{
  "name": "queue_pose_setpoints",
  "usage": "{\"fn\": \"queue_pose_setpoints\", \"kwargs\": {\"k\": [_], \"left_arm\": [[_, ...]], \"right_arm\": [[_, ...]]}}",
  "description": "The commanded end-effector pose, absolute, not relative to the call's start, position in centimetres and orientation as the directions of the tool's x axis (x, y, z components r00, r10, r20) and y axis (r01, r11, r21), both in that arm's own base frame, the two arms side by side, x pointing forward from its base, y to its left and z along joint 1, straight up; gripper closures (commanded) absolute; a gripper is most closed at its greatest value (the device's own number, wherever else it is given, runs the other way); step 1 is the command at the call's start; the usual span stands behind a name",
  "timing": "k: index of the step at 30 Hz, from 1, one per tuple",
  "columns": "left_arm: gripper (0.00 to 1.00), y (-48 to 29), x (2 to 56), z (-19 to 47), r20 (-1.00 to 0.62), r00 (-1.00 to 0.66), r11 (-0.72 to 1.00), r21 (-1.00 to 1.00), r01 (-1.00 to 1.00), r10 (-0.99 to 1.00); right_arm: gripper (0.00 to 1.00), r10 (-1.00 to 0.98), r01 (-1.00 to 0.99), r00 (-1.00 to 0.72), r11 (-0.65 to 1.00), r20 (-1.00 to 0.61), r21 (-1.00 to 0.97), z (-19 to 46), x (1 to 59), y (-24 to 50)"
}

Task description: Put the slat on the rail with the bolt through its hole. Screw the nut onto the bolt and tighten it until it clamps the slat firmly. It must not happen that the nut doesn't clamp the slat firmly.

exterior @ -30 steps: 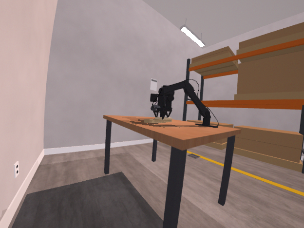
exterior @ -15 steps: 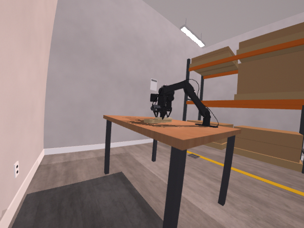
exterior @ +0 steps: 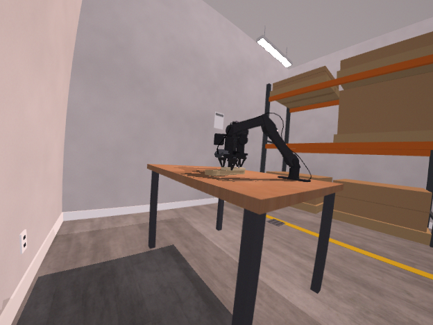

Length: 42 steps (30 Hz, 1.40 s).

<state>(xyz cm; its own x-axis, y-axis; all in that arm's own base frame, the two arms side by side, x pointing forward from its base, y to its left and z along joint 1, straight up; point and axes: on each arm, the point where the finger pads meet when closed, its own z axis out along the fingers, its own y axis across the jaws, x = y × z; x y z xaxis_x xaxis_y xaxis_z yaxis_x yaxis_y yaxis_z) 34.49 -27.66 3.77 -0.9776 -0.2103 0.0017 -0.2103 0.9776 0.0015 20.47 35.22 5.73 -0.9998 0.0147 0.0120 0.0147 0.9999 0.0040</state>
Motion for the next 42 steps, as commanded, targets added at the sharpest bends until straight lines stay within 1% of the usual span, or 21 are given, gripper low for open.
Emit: {"fn": "queue_pose_setpoints", "kwargs": {"k": [1,6,8,9,13,22,23,25,26,33,40,42], "left_arm": [[0.28,-27.80,34.66,4.28,-0.008,-0.978,0.978,-0.010,-0.210,-0.210],[0.28,-27.80,34.66,4.28,-0.008,-0.978,0.978,-0.010,-0.210,-0.210],[0.28,-27.80,34.66,4.28,-0.008,-0.978,0.978,-0.010,-0.210,-0.210],[0.28,-27.80,34.66,4.28,-0.008,-0.978,0.978,-0.010,-0.210,-0.210],[0.28,-27.80,34.66,4.28,-0.008,-0.978,0.978,-0.010,-0.210,-0.210],[0.28,-27.80,34.66,4.28,-0.008,-0.978,0.978,-0.010,-0.210,-0.210],[0.28,-27.80,34.66,4.28,-0.008,-0.978,0.978,-0.010,-0.210,-0.210],[0.28,-27.80,34.66,4.28,-0.008,-0.978,0.978,-0.010,-0.210,-0.210],[0.28,-27.80,34.66,4.28,-0.008,-0.978,0.978,-0.010,-0.210,-0.210],[0.28,-27.80,34.66,4.28,-0.008,-0.978,0.978,-0.010,-0.210,-0.210],[0.28,-27.80,34.66,4.28,-0.008,-0.978,0.978,-0.010,-0.210,-0.210],[0.28,-27.80,34.66,4.28,-0.008,-0.978,0.978,-0.010,-0.210,-0.210]], "right_arm": [[0.66,-0.261,-0.261,-0.965,0.965,-0.005,0.017,6.42,20.82,35.51],[0.66,-0.480,-0.480,-0.877,0.877,-0.009,0.014,6.46,20.84,35.49],[0.66,-0.480,-0.480,-0.877,0.877,-0.009,0.014,6.46,20.84,35.49],[0.66,-0.580,-0.581,-0.814,0.814,-0.011,0.012,6.47,20.85,35.49],[0.66,-0.720,-0.721,-0.693,0.693,-0.013,0.009,6.52,20.86,35.47],[0.66,-0.942,-0.942,-0.335,0.335,-0.014,0.000,6.59,20.90,35.43],[0.66,-0.957,-0.957,-0.290,0.290,-0.014,-0.001,6.60,20.90,35.43],[0.66,-0.957,-0.957,-0.290,0.290,-0.014,-0.001,6.60,20.90,35.43],[0.66,-0.985,-0.985,-0.175,0.175,-0.014,-0.004,6.61,20.90,35.42],[0.66,-0.989,-0.989,0.150,-0.150,-0.009,-0.010,6.68,20.93,35.39],[0.66,-0.887,-0.887,0.461,-0.461,-0.003,-0.014,6.73,20.95,35.36],[0.66,-0.887,-0.887,0.461,-0.461,-0.003,-0.014,6.73,20.95,35.36]]}}
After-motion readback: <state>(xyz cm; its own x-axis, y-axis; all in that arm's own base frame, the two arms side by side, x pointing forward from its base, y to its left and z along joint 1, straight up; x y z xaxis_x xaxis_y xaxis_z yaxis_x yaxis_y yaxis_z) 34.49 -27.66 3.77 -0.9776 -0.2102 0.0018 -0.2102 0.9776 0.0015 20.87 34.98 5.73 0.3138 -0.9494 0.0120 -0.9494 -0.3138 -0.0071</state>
